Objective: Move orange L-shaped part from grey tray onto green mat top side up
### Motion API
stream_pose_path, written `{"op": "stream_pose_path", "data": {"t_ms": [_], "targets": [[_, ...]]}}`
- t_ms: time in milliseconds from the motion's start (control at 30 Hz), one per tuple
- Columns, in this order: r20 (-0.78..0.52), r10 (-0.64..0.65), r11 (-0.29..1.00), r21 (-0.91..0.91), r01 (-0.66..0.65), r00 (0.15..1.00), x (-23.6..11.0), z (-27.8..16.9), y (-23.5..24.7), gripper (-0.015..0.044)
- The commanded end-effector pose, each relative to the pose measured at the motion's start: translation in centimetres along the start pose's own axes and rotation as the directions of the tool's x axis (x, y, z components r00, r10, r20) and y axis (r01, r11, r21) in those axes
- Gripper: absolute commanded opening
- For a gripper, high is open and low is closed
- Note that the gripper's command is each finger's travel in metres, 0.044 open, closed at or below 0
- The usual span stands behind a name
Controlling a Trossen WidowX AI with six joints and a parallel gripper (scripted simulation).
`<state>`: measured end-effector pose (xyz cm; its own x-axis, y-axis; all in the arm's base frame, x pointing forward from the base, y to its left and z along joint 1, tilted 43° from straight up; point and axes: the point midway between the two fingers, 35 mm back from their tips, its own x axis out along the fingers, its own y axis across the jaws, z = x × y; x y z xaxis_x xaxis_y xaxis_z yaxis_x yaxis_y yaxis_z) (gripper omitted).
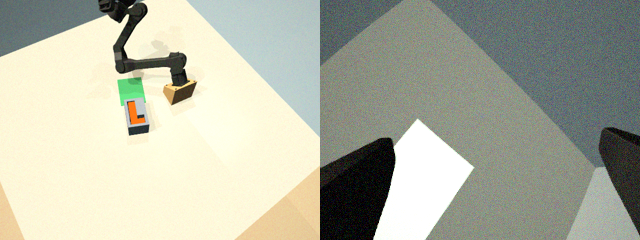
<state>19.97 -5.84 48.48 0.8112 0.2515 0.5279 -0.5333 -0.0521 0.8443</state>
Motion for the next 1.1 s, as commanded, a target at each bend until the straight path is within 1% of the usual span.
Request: {"op": "stream_pose_path", "data": {"t_ms": [0,133,233,267,367,500,533,600,733,800,833,933,967,1067], "targets": [[0.000,0.003,1.000,-0.006,-0.003,1.000,0.0,-0.1,0.2,0.0374],[-0.009,0.063,0.993,-0.101,-0.064,0.998,-0.7,-2.4,3.5,0.0269],[-0.049,0.138,0.961,-0.233,-0.146,0.989,-1.4,-6.4,7.3,0.0190],[-0.069,0.157,0.944,-0.283,-0.170,0.985,-1.6,-8.0,8.3,0.0180],[-0.123,0.188,0.893,-0.391,-0.222,0.974,-2.0,-12.5,10.1,0.0180],[-0.212,0.161,0.794,-0.552,-0.254,0.964,-1.6,-19.5,10.3,0.0180],[-0.204,0.148,0.765,-0.597,-0.243,0.968,-1.4,-20.1,9.7,0.0180],[-0.232,0.111,0.719,-0.653,-0.239,0.966,-0.9,-22.7,8.5,0.0180],[-0.292,-0.010,0.598,-0.769,-0.228,0.956,0.9,-28.1,4.6,0.0180],[-0.290,-0.042,0.514,-0.827,-0.229,0.956,1.8,-29.4,3.0,0.0180],[-0.295,-0.070,0.496,-0.839,-0.223,0.953,2.1,-30.1,2.1,0.0180],[-0.305,-0.194,0.449,-0.872,-0.192,0.932,3.4,-32.4,-2.1,0.0180],[-0.315,-0.233,0.400,-0.893,-0.205,0.920,3.9,-33.2,-3.9,0.0180],[-0.297,-0.376,0.348,-0.923,-0.164,0.877,4.8,-34.5,-8.9,0.0180]]}}
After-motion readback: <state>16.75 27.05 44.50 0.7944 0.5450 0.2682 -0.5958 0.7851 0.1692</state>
